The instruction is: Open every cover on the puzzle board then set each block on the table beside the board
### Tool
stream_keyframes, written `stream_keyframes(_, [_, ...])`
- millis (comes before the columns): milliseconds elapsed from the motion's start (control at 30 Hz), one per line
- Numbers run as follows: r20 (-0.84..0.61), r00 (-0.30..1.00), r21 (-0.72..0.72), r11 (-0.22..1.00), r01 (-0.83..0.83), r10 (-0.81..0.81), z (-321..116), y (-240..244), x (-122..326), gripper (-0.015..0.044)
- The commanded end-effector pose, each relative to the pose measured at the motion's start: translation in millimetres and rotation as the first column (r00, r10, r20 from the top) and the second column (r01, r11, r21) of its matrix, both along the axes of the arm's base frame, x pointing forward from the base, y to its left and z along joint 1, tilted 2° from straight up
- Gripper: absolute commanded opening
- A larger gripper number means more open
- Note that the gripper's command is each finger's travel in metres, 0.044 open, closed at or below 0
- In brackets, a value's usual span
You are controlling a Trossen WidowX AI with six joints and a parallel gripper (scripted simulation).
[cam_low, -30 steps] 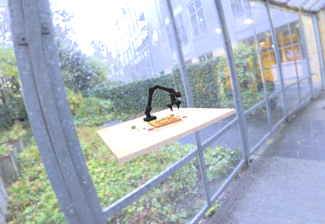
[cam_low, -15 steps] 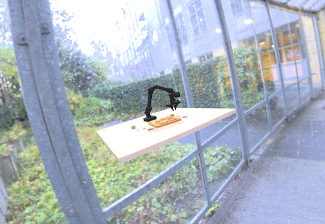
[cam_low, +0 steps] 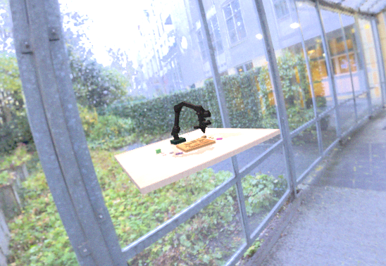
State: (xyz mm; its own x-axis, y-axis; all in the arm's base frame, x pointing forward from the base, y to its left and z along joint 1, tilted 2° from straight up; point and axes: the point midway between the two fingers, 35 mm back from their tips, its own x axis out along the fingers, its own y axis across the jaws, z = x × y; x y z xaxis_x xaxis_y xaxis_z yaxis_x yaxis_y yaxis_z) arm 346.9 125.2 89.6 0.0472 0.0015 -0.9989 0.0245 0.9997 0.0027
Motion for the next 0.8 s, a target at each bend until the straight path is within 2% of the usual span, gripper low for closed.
stream_keyframes(0, [0.006,1.000,-0.012,1.000,-0.019,0.019,1.9,-15.9,3.1,0.0000])
stream_keyframes(667, [0.003,0.958,-0.035,0.957,-0.288,0.288,4.9,-125.6,28.1,0.0000])
stream_keyframes(767, [-0.005,0.883,-0.045,0.882,-0.470,0.470,5.2,-137.4,28.6,0.0000])
